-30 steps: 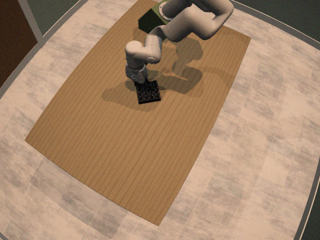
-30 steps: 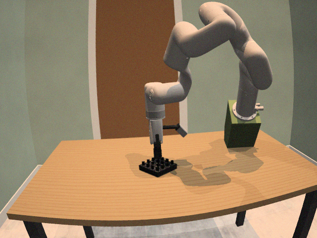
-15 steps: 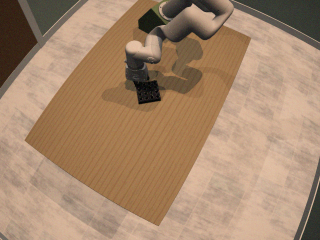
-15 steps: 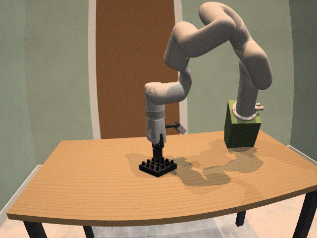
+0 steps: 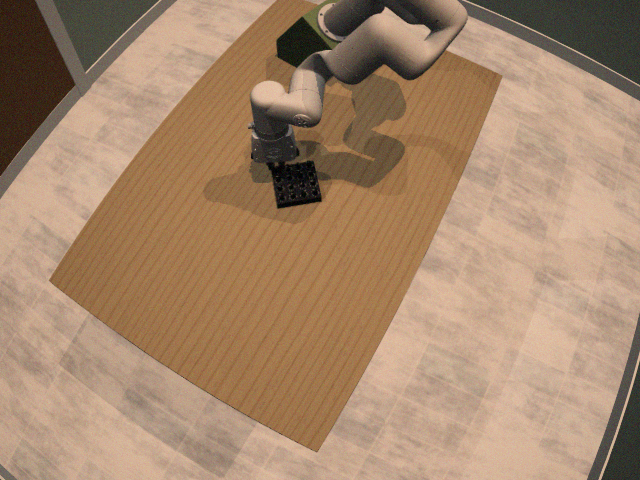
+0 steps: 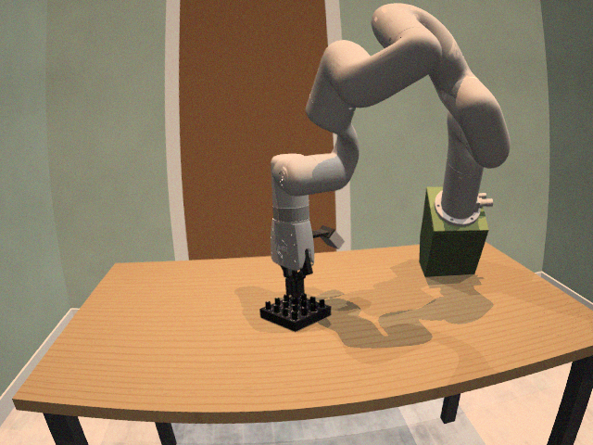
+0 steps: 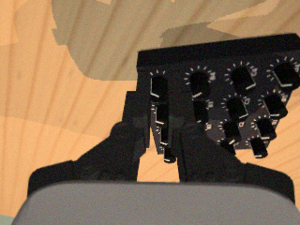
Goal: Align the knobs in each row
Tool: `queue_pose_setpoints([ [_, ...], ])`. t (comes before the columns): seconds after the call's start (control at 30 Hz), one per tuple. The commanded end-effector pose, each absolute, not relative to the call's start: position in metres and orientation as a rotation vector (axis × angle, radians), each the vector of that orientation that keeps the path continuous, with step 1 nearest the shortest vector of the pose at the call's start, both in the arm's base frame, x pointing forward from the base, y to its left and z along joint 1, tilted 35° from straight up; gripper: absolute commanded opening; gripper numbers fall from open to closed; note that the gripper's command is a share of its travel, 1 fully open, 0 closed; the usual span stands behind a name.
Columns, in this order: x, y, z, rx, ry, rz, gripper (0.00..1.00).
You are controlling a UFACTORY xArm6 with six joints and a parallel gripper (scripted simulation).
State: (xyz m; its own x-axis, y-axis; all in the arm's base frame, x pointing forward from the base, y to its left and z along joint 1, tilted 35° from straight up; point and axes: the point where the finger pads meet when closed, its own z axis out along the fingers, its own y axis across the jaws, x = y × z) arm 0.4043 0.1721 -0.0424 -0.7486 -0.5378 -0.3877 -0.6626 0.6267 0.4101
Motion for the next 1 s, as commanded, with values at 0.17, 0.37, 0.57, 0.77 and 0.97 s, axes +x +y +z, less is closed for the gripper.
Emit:
queue_pose_setpoints([
  [0.17,0.4054,0.1718,-0.0416,-1.088,2.551,0.775,0.08],
  [0.37,0.4054,0.1718,-0.0416,-1.119,2.532,0.769,0.08],
  [0.57,0.4054,0.1718,-0.0416,-1.127,2.527,0.767,0.08],
  [0.77,0.4054,0.1718,-0.0416,-1.129,2.526,0.767,0.08],
  [0.97,0.4054,0.1718,-0.0416,-1.129,2.526,0.767,0.08],
])
